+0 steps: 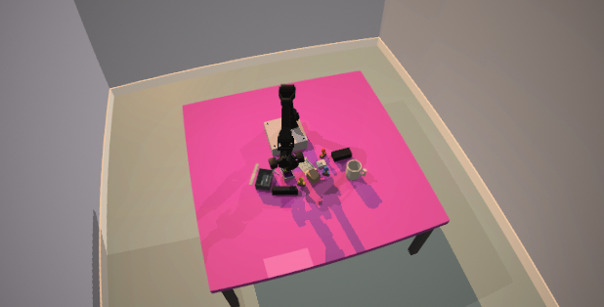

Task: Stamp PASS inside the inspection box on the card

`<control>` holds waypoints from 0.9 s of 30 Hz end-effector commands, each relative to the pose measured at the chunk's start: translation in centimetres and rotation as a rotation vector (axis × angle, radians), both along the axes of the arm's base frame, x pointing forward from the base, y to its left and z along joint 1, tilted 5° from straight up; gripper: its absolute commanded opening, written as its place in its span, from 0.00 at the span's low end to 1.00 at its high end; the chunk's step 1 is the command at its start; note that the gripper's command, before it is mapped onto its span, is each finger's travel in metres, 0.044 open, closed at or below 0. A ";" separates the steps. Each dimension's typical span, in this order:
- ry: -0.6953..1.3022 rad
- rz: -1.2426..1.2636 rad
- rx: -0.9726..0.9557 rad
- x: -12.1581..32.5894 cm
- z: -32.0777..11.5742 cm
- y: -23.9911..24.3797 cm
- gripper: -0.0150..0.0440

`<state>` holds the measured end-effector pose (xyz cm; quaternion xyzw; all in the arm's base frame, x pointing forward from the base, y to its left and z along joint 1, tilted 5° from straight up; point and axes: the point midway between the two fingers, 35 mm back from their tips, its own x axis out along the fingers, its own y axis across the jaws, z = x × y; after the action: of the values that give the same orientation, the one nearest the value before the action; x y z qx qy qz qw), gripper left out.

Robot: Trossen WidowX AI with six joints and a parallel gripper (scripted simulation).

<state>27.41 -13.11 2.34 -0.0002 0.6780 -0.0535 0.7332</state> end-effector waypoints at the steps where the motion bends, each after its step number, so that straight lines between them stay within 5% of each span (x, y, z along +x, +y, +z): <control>1: -0.002 0.001 -0.003 0.0 -0.2 -0.1 0.25; 27: -0.003 0.001 -0.003 0.0 0.7 0.0 0.25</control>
<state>27.31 -13.05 2.74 -0.0003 0.6779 -0.0534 0.7332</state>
